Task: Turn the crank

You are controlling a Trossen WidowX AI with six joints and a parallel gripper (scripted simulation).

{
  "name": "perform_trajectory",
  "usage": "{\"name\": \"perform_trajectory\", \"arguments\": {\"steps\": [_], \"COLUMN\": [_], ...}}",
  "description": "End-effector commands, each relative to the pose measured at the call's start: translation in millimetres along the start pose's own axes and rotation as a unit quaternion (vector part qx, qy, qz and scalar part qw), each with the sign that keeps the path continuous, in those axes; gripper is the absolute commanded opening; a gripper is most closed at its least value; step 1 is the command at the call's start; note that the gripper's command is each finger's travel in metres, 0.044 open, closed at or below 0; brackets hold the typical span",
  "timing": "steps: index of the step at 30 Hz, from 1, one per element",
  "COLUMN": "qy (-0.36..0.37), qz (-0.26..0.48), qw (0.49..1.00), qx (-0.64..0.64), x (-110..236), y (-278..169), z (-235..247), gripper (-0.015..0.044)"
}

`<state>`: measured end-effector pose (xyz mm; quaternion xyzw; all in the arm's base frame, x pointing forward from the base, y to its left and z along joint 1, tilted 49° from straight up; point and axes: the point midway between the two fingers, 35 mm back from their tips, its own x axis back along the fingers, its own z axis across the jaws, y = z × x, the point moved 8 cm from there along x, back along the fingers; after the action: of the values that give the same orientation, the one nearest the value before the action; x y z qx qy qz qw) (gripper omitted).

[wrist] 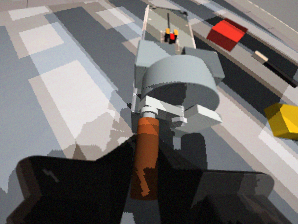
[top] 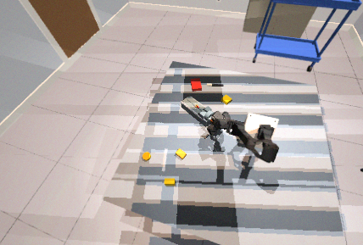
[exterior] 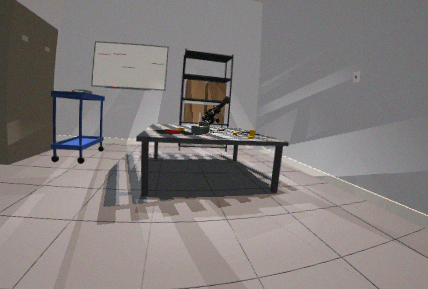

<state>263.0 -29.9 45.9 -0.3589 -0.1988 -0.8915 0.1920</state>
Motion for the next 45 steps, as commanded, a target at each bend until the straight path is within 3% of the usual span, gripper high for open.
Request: {"name": "perform_trajectory", "arguments": {"steps": [1,45], "qy": [0.001,0.000], "qz": [-0.003,-0.004], "qw": [1.000,1.000], "qx": [0.001,0.002], "x": [6.0,12.8], "y": [5.4,12.3], "z": [-3.2,-38.4], "gripper": [0.0000,0.0000]}}
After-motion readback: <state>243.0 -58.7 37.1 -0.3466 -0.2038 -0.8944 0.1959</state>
